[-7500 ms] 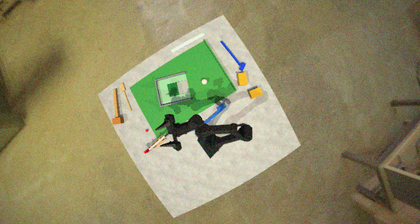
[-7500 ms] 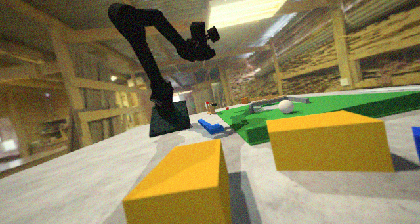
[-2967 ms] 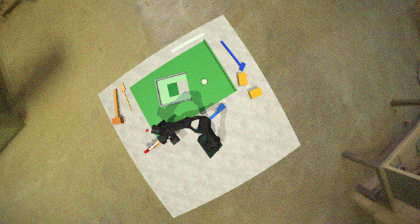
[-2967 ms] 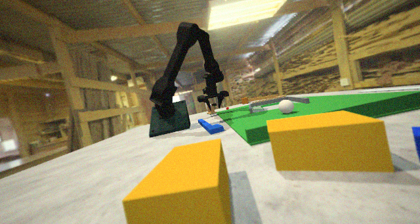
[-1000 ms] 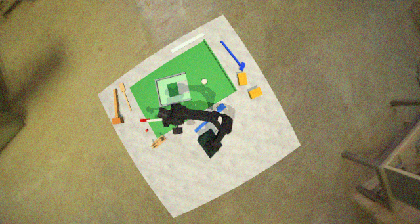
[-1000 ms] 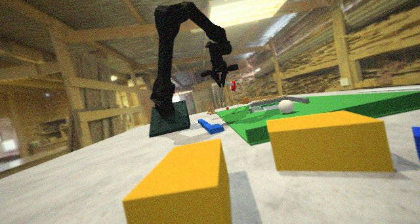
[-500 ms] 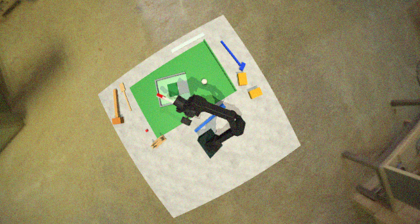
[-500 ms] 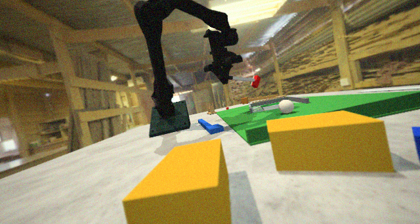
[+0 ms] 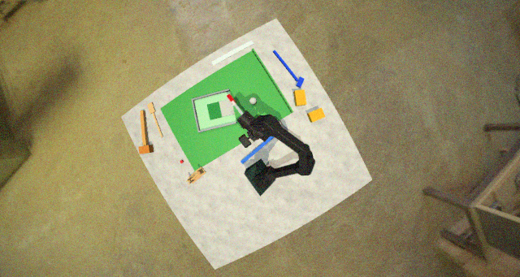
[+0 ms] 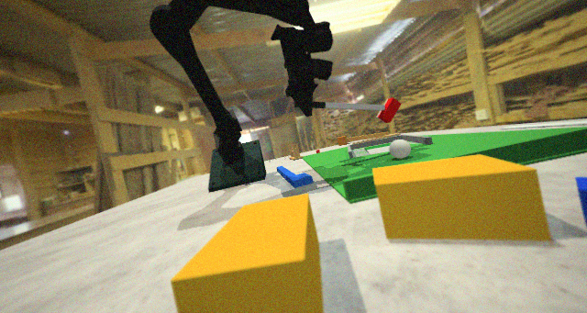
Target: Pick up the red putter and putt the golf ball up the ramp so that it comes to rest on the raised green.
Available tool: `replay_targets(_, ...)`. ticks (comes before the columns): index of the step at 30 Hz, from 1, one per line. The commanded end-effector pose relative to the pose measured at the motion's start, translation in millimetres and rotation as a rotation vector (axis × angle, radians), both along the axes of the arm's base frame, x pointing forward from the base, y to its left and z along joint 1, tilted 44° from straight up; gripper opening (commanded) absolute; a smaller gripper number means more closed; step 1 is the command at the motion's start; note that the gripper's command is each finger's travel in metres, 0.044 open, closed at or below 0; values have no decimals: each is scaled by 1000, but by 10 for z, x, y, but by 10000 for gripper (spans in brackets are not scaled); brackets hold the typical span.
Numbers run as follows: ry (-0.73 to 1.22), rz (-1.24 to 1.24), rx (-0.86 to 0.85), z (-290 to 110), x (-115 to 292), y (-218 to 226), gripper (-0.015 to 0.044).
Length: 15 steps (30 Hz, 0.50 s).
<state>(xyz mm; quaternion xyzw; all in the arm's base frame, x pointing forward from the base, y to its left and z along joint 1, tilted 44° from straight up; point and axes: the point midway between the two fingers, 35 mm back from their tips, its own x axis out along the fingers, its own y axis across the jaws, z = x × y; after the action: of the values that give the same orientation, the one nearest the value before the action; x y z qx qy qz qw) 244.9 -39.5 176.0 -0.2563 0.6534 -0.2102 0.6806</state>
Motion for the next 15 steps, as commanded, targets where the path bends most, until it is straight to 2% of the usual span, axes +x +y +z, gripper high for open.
replay_targets(1, -91, -123, -26, 173, -184, -202, 0)
replay_targets(9, -242, -328, -68, 427, -540, -493, 0)
replay_targets(15, -254, -345, -72, 446, -572, -515, 0)
